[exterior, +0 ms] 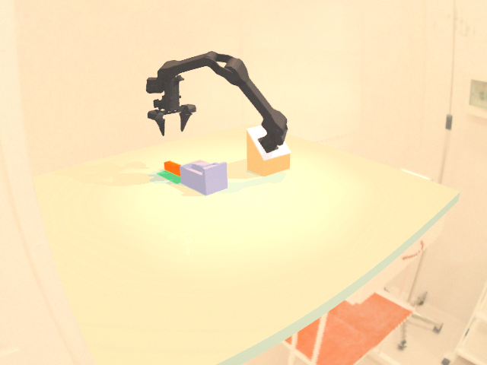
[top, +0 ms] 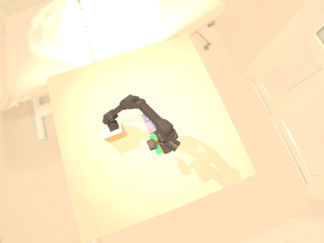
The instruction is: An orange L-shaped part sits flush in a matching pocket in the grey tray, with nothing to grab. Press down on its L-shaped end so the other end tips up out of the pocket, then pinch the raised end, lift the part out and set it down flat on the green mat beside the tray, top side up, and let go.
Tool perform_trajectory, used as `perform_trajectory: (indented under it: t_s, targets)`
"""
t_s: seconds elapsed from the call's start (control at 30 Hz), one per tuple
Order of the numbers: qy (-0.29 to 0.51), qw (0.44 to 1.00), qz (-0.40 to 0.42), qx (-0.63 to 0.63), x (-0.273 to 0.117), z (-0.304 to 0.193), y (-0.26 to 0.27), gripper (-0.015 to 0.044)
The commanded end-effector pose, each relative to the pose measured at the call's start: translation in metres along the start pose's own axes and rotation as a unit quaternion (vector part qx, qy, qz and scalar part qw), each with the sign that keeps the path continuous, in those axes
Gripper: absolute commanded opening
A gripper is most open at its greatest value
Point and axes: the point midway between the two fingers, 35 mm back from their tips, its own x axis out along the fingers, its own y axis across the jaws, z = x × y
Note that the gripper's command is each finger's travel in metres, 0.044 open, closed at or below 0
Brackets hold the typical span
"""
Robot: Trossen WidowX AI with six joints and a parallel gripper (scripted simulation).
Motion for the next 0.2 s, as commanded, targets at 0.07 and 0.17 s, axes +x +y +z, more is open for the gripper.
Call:
perform_trajectory:
  t_s: [0.07, 0.17]
  targets:
    - [0.000, 1.000, 0.000, 0.001, 0.0003, 0.0001, 0.0005, 0.0400]
    - [0.000, 1.000, 0.000, 0.001, 0.0003, 0.0001, 0.0005, 0.0400]
